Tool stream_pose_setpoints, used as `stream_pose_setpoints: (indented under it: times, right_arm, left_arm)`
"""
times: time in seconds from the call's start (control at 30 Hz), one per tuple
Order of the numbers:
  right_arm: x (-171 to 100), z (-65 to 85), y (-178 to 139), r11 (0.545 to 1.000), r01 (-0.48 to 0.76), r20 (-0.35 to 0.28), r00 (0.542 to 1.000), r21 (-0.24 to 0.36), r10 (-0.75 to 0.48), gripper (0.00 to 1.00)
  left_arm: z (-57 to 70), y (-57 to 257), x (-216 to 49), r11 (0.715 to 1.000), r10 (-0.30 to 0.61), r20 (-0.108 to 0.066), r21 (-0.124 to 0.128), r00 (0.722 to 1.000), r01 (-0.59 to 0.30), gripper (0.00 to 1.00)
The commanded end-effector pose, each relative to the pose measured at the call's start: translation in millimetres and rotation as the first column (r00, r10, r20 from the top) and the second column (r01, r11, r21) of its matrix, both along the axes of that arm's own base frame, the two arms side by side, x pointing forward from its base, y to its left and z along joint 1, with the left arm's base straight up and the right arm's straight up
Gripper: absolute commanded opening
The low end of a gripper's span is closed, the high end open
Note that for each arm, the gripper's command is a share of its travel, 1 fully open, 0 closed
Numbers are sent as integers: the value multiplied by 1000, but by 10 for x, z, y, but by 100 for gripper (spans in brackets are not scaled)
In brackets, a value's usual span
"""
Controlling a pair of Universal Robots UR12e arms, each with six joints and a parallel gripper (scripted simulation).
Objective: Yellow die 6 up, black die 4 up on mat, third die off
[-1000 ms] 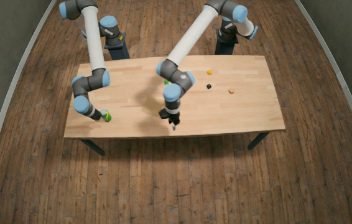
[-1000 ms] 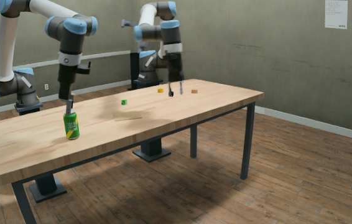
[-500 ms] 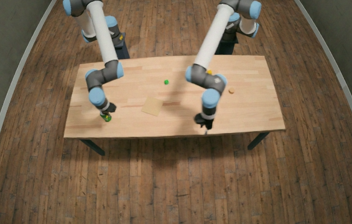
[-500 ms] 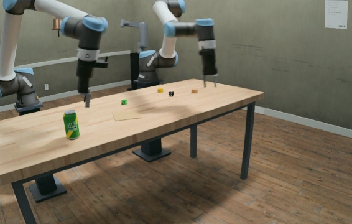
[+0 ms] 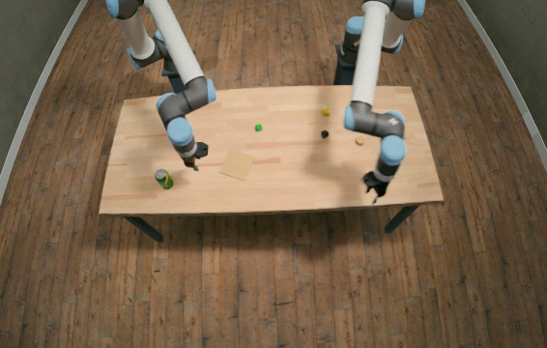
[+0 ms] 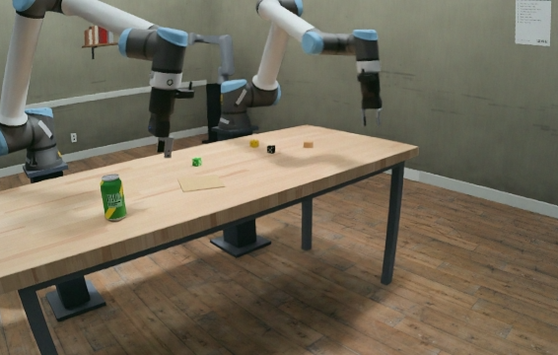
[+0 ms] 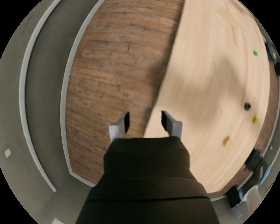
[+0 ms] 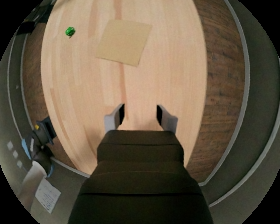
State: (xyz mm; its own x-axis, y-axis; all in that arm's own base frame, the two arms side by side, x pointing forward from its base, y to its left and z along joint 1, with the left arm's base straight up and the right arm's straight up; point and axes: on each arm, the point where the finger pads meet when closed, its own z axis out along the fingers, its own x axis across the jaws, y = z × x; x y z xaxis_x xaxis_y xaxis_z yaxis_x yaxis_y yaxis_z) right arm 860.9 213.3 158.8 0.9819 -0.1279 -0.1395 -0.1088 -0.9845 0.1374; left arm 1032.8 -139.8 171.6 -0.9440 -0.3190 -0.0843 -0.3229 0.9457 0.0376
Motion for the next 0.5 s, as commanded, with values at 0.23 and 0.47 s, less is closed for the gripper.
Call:
stream_pose_setpoints:
  times: [0.23,0.47]
  right_arm:
    - [-419,22,747,984,-173,27,985,36,172,100]
    - [-680,24,1118,963,-265,42,964,52,263,100]
  left_arm:
    - [99,1650,-327,999,-38,-17,4,999,39,100]
    - [142,2581,-654,998,-60,-28,4,998,60,100]
